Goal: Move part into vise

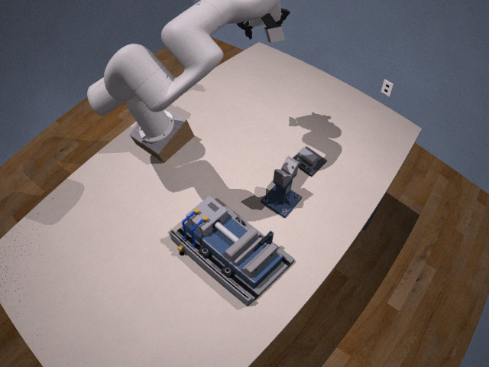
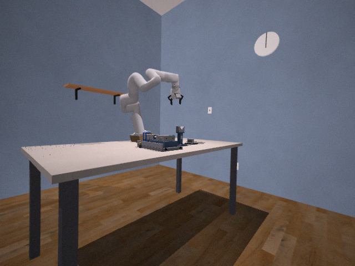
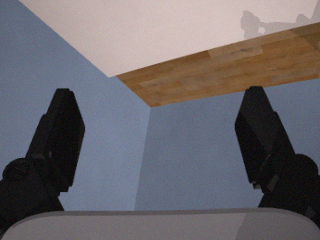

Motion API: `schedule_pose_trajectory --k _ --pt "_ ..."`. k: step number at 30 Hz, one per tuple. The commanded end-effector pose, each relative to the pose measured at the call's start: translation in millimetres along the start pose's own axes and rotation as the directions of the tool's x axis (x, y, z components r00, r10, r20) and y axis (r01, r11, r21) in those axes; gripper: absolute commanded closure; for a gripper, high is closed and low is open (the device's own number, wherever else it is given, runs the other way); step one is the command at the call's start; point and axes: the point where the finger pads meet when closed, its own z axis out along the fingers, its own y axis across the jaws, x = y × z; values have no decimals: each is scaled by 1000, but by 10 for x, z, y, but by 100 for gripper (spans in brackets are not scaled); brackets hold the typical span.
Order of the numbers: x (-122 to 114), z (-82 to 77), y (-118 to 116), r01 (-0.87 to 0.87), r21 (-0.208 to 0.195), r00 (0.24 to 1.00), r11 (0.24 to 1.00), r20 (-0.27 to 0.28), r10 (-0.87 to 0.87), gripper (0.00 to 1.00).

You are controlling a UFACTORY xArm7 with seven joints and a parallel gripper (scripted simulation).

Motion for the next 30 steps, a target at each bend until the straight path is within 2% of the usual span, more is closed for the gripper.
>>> schedule_pose_trajectory --k 1,2,6,18,19,20,23,30 --pt "0 -12 -12 -2 3 1000 1000 0 2 0" --pt "281 72 -179 -128 13 991 992 -27 129 0" --pt "543 152 -307 -239 23 969 971 -53 240 0" --pt "560 157 -315 -246 24 967 969 -54 247 0" --pt "832 241 -420 -354 36 931 935 -80 355 0" --pt "966 282 -463 -403 43 909 914 -92 406 0" --pt "1094 321 -499 -449 49 886 892 -104 452 0" --pt "1094 321 -499 -449 49 886 892 -104 452 0"
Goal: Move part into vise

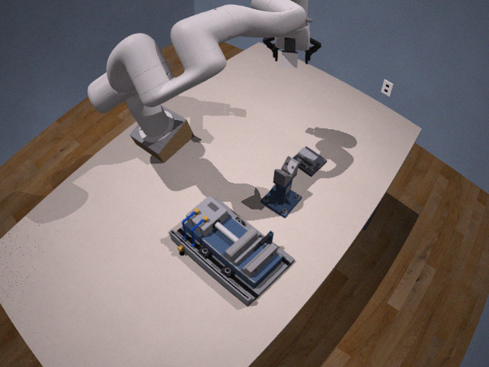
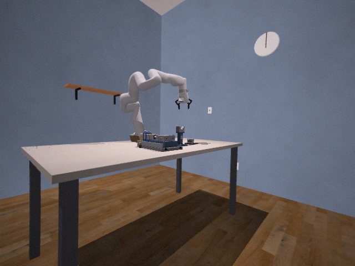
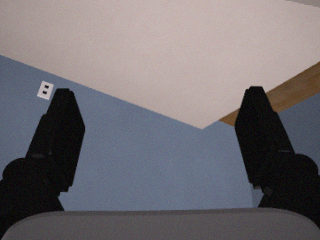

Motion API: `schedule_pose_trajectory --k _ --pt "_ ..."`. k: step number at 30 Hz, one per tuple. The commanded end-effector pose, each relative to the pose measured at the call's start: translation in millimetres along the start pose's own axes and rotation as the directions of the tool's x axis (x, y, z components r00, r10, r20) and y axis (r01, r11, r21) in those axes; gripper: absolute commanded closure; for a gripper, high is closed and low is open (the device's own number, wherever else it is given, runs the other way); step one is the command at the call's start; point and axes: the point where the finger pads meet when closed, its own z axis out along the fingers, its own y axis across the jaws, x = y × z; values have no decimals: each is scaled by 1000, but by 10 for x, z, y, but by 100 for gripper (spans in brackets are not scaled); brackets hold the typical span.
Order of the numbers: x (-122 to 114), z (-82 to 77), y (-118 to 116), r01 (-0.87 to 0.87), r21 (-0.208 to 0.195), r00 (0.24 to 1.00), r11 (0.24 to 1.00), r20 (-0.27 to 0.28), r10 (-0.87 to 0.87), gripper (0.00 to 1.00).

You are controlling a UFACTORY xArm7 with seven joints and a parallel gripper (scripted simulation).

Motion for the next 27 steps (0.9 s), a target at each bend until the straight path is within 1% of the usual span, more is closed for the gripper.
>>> schedule_pose_trajectory --k 1,5,6,7,9,22,24,27 --pt "-7 -11 -18 -3 3 1000 1000 0 3 0" --pt "-7 -11 -18 -3 3 1000 1000 0 3 0" --pt "178 93 -174 -101 7 995 995 -28 101 0" --pt "315 167 -275 -168 12 985 986 -48 168 0" --pt "358 190 -305 -188 14 981 982 -54 189 0" --pt "358 190 -305 -188 14 981 982 -54 189 0" --pt "684 360 -501 -334 30 937 942 -100 336 0" --pt "684 360 -501 -334 30 937 942 -100 336 0"
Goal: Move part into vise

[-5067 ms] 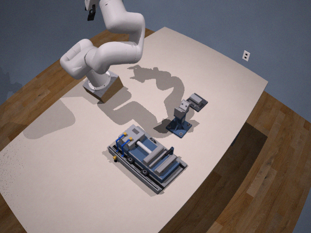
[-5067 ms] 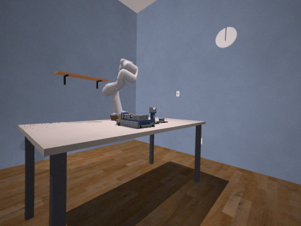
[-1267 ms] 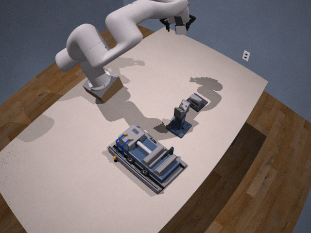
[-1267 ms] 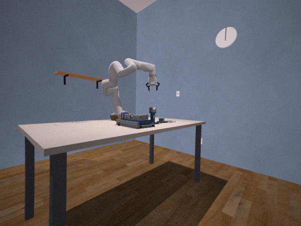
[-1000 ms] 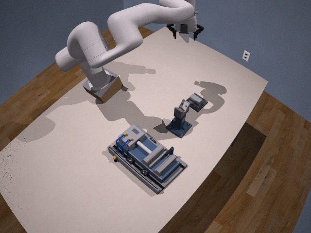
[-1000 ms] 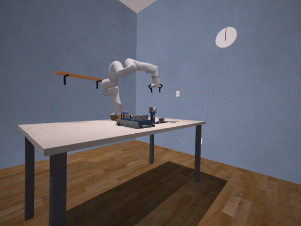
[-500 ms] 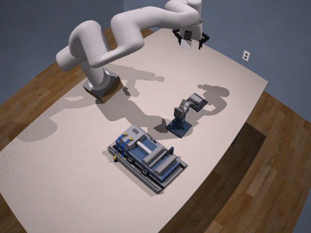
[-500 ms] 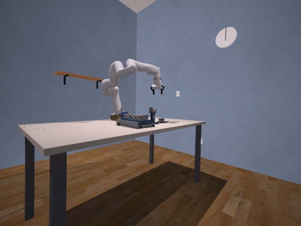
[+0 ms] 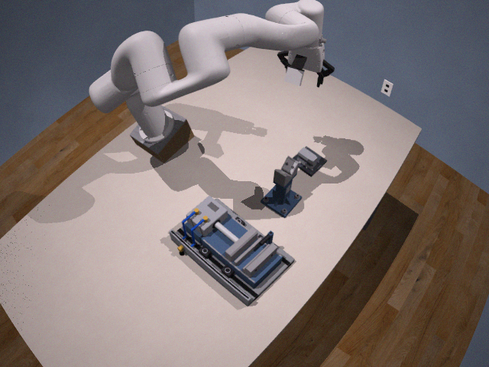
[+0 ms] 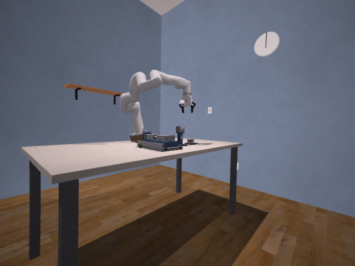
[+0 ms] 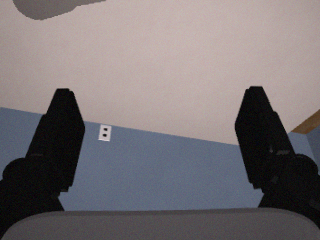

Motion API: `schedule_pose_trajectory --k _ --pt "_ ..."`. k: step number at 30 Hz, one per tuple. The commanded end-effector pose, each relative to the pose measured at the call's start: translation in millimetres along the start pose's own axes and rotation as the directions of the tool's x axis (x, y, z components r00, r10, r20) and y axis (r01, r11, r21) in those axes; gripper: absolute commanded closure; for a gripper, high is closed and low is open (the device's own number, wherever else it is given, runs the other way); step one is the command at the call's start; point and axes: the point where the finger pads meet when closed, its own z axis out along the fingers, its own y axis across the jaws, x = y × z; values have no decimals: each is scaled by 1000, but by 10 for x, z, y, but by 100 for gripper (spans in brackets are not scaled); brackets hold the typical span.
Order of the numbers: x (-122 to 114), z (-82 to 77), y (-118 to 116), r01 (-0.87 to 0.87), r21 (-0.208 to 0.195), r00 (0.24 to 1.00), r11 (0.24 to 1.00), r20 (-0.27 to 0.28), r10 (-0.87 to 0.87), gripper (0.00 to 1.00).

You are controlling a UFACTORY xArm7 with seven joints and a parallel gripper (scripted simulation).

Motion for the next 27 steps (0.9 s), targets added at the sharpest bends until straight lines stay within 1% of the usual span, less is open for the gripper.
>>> schedule_pose_trajectory --k 1,12,14,25,26,27 --pt "86 72 -126 -61 3 998 998 -19 61 0" --pt "86 72 -126 -61 3 998 998 -19 61 0" --pt "296 228 -319 -178 12 982 984 -60 178 0" --pt "296 228 -319 -178 12 982 984 -60 178 0" --pt "384 290 -390 -223 17 972 975 -76 224 0" --pt "384 290 -390 -223 17 972 975 -76 224 0"
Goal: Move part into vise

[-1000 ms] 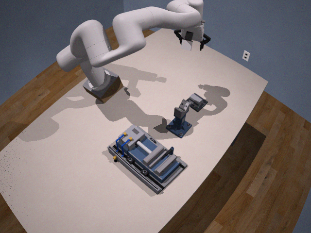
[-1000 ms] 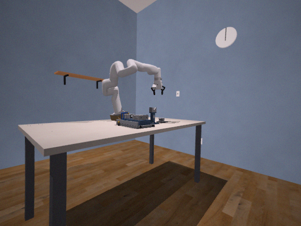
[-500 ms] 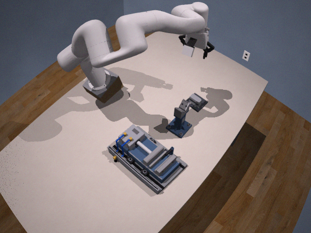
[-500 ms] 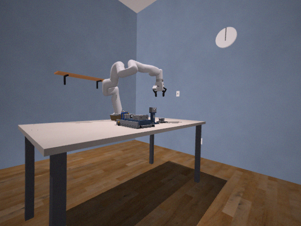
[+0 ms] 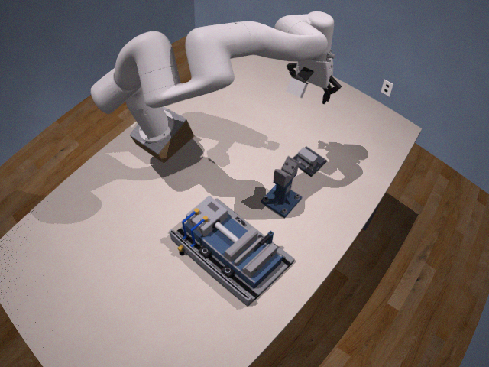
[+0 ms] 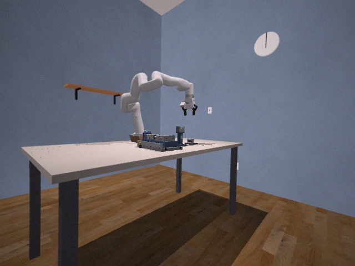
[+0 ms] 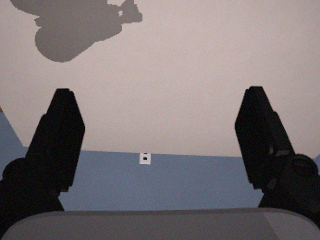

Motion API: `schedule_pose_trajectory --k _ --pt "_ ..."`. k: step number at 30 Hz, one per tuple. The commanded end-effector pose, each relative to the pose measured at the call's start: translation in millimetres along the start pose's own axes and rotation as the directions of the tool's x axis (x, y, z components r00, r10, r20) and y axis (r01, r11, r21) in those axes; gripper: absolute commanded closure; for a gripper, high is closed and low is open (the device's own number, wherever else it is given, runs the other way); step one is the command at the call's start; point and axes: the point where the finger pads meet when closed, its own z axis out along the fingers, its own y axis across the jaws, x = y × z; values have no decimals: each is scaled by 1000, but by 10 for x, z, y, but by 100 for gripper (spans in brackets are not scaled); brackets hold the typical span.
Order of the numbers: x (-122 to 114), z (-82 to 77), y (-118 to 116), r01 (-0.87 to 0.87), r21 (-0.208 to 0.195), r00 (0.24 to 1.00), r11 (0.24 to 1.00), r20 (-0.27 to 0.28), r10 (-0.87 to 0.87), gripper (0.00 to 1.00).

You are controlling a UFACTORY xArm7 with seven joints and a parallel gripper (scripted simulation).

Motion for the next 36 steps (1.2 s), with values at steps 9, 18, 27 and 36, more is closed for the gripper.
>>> schedule_pose_trajectory --k 9,18,27,36 --pt "170 150 -209 -112 9 993 994 -39 112 0" --pt "170 150 -209 -112 9 993 994 -39 112 0" --pt "241 213 -281 -154 14 986 988 -55 154 0" --pt "275 243 -314 -174 16 983 985 -63 174 0"
